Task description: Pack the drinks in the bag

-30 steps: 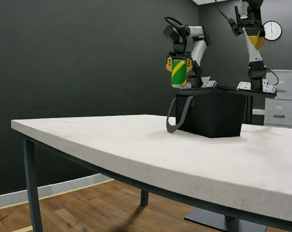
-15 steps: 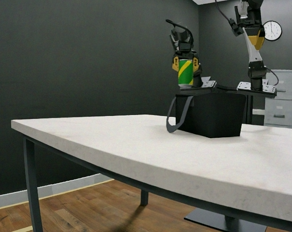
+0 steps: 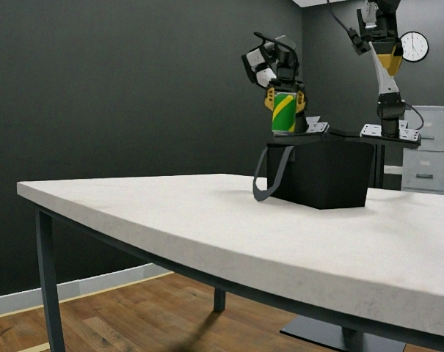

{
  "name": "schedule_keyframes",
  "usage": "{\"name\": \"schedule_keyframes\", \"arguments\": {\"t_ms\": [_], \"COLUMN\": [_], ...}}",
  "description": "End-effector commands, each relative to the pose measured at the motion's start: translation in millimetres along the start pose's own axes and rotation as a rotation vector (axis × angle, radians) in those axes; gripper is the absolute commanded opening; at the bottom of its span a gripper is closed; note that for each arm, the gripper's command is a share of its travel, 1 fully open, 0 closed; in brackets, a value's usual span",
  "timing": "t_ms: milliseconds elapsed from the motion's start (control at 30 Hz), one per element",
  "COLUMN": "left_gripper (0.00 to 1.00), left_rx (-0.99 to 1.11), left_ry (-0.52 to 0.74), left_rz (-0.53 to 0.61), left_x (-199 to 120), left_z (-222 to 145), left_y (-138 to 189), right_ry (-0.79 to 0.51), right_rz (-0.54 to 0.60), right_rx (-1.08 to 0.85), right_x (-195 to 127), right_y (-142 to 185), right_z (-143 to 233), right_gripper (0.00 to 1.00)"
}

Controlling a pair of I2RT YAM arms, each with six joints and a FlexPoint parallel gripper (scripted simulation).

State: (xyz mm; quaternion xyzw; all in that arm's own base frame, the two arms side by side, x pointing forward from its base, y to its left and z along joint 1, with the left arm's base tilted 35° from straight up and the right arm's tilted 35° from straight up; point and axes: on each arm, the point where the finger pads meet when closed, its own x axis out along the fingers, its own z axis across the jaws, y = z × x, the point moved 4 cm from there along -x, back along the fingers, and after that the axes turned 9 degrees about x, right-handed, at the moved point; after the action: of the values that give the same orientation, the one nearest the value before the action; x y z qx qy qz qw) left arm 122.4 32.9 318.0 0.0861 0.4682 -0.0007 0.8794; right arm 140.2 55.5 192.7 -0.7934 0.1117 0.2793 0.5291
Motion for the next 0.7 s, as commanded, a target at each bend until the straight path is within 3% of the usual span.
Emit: {"name": "schedule_keyframes", "arguments": {"t_ms": [0,667], "left_gripper": [0.86,0.86], "left_rx": [-0.001,-0.001], "left_ry": [0.005,0.005], "left_rz": [-0.006,-0.006], "left_x": [2.6,2.6], "left_z": [2.1,2.1], "left_y": [0.5,0.5], "right_ry": [0.023,-0.021], "right_rz": [-0.075,-0.08], "right_rx": [0.1,0.079], "right_x": [-11.2,-14.3], "right_y": [-19.6,-23.7], "right_z": [-10.6,-3.3], "right_gripper": [0.67,0.67]}}
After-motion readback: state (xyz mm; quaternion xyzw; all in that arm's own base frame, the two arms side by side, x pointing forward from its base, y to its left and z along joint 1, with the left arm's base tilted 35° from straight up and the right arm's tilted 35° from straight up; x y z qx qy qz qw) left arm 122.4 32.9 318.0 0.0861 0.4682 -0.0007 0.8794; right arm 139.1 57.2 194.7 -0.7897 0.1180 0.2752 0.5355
